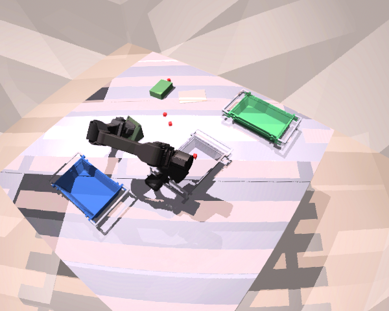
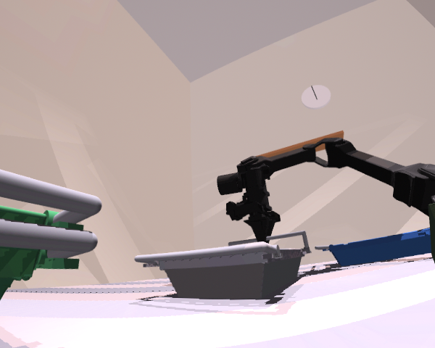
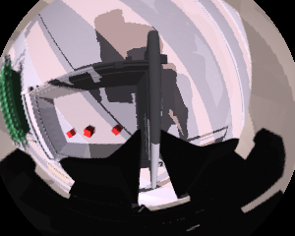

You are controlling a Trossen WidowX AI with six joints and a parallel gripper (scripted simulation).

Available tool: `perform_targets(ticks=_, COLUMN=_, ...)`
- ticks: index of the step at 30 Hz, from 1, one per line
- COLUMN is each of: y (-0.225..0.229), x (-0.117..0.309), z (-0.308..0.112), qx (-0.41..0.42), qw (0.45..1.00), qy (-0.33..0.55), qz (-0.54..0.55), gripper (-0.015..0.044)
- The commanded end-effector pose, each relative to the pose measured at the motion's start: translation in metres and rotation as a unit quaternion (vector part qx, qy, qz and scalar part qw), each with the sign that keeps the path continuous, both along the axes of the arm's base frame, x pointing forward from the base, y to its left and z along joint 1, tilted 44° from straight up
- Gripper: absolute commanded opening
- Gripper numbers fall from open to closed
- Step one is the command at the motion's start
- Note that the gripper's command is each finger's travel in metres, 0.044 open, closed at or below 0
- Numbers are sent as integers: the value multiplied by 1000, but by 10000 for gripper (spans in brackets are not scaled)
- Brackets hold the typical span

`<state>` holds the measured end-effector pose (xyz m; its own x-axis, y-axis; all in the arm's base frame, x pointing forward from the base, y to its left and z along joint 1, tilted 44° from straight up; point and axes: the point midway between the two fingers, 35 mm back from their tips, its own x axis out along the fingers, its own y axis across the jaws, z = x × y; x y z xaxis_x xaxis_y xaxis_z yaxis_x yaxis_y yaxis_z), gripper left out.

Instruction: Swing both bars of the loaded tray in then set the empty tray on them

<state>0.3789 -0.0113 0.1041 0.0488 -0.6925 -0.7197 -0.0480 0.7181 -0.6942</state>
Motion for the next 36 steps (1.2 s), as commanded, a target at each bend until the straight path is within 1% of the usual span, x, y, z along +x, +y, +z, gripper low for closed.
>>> perform_targets(ticks=1, y=5, x=-3, z=-20, qx=0, qw=1000, qy=8, qz=-3, gripper=88)
perform_targets(ticks=6, y=4, x=-3, z=-36, qx=0, qw=1000, qy=8, qz=-3, gripper=88)
perform_targets(ticks=10, y=9, x=-2, z=-29, qx=0, qw=1000, qy=8, qz=-2, gripper=88)
perform_targets(ticks=19, y=33, x=-2, z=3, qx=0, qw=1000, qy=9, qz=-3, gripper=88)
perform_targets(ticks=20, y=33, x=-2, z=4, qx=0, qw=1000, qy=9, qz=-3, gripper=88)
perform_targets(ticks=21, y=28, x=-3, z=-4, qx=-1, qw=1000, qy=10, qz=0, gripper=88)
perform_targets(ticks=36, y=28, x=-3, z=-4, qx=-1, qw=1000, qy=10, qz=0, gripper=88)
